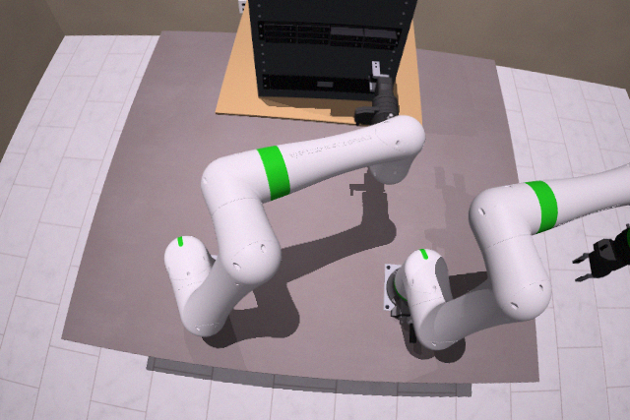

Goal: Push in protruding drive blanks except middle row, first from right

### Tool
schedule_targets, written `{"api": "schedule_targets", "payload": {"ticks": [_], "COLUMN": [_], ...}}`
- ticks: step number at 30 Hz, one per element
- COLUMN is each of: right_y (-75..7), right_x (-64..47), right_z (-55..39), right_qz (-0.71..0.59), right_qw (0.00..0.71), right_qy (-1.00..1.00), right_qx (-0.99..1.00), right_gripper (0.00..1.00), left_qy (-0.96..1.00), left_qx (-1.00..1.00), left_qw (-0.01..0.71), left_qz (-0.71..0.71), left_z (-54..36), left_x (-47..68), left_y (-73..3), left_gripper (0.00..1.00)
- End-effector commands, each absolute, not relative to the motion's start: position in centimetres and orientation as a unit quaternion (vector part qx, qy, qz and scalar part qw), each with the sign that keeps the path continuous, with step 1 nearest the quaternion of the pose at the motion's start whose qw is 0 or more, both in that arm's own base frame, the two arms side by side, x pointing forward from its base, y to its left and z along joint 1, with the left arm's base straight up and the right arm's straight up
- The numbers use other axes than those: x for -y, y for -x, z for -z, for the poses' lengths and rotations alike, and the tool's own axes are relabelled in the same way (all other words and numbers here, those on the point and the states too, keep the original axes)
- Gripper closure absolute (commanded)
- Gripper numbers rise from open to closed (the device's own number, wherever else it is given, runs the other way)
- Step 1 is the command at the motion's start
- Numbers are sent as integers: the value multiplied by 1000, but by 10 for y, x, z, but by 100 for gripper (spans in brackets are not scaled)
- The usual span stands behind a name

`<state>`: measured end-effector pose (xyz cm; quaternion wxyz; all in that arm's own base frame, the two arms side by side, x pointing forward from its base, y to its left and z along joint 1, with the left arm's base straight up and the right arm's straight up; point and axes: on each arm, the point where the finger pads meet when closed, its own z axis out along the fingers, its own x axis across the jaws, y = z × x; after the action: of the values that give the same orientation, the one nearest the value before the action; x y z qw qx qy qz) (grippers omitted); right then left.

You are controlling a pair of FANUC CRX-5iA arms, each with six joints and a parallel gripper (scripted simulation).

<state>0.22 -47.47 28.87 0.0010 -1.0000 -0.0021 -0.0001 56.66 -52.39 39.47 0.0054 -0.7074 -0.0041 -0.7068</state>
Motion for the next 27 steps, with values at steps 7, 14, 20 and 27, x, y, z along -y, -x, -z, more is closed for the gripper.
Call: {"api": "schedule_targets", "payload": {"ticks": [7,14,20,27], "right_y": [-2,-2,-2,-2], "right_x": [475,475,475,475], "right_z": [-290,-290,-290,-290], "right_qz": [0,0,0,0], "right_qw": [0,0,0,0], "right_qy": [1000,1000,1000,1000], "right_qx": [2,2,2,2], "right_gripper": [0,0,0,0], "left_qy": [707,707,707,707], "left_qx": [5,5,5,5], "left_qw": [5,5,5,5], "left_qz": [707,707,707,707], "left_z": [-398,-398,-398,-398], "left_x": [545,552,556,557], "left_y": [-612,-629,-639,-640], "left_gripper": [0,0,0,0]}}
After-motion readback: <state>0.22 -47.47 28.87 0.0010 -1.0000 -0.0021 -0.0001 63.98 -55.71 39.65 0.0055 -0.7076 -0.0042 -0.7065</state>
